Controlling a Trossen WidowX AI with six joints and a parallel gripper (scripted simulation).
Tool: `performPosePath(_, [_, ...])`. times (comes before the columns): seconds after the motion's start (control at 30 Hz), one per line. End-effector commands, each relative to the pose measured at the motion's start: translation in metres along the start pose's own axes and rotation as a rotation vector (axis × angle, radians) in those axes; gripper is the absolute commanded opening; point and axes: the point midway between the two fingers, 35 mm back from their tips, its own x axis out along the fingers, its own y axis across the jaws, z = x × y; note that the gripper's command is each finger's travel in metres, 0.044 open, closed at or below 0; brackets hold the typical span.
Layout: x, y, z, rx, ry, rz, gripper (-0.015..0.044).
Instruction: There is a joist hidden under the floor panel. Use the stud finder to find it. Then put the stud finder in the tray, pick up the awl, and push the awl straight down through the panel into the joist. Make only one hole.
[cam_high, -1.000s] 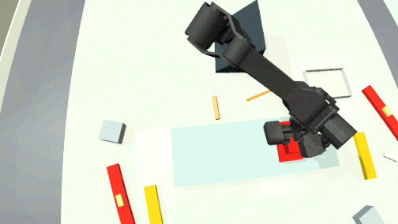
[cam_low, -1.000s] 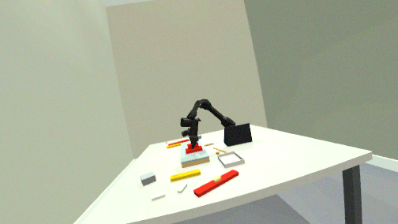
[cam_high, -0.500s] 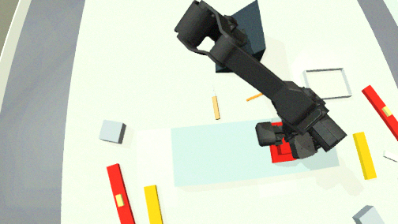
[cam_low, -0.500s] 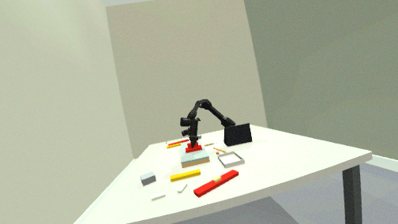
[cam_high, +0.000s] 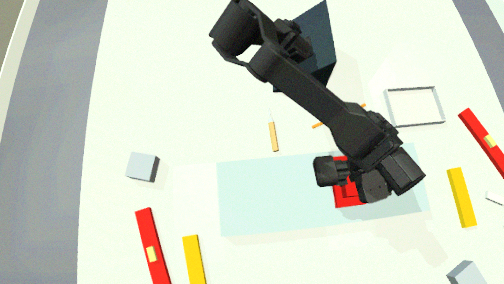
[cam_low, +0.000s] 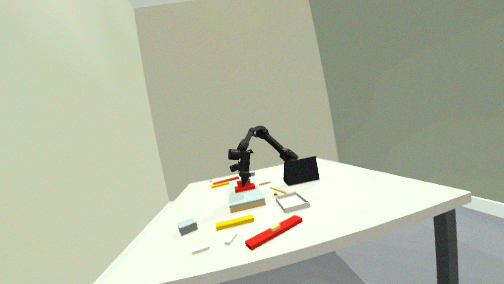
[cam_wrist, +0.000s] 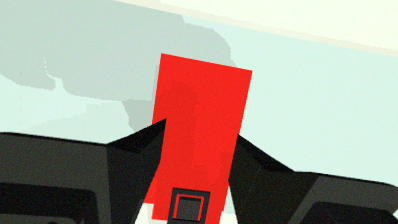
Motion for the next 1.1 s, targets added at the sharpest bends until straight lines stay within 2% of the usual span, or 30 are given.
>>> performPosePath(0.0, [0.0, -0.008, -0.001, -0.004, 0.0, -0.006, 0.0])
performPosePath(1.07, [0.0, -0.056, -0.001, -0.005, 0.0, -0.008, 0.0])
